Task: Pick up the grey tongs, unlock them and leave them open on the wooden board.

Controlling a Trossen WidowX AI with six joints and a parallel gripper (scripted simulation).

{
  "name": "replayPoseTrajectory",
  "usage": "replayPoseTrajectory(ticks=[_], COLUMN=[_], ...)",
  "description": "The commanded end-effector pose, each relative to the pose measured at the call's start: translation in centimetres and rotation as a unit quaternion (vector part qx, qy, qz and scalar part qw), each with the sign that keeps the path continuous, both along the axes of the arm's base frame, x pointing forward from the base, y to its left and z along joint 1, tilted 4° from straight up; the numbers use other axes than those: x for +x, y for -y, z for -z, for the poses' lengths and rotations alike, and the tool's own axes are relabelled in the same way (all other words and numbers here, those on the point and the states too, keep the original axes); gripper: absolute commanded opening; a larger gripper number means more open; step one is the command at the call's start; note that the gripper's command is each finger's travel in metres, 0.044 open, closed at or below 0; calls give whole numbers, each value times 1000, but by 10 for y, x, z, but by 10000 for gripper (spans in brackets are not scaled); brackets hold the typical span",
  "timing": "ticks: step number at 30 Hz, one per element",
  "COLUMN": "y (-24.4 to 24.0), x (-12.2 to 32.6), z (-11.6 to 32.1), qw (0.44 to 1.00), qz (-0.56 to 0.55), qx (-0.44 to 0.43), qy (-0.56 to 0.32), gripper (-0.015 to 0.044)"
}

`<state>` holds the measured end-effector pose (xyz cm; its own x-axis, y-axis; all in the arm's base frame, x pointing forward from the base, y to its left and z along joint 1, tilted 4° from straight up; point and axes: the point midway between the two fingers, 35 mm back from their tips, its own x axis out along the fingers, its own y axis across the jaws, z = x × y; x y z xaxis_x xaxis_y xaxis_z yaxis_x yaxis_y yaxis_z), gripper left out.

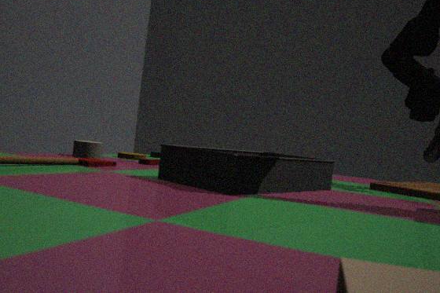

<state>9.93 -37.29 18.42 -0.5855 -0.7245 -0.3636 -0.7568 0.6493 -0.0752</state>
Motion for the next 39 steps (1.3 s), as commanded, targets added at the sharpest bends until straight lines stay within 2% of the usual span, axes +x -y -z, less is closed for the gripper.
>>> replayPoseTrajectory(ticks=[1,19,39], y=[9,33,27], x=[-2,-13,-19], z=[5,49,66], qw=[999,958,841], qz=[-6,-38,-43], qx=[31,235,398], qy=[24,159,364], gripper=[-150,-150,-150])
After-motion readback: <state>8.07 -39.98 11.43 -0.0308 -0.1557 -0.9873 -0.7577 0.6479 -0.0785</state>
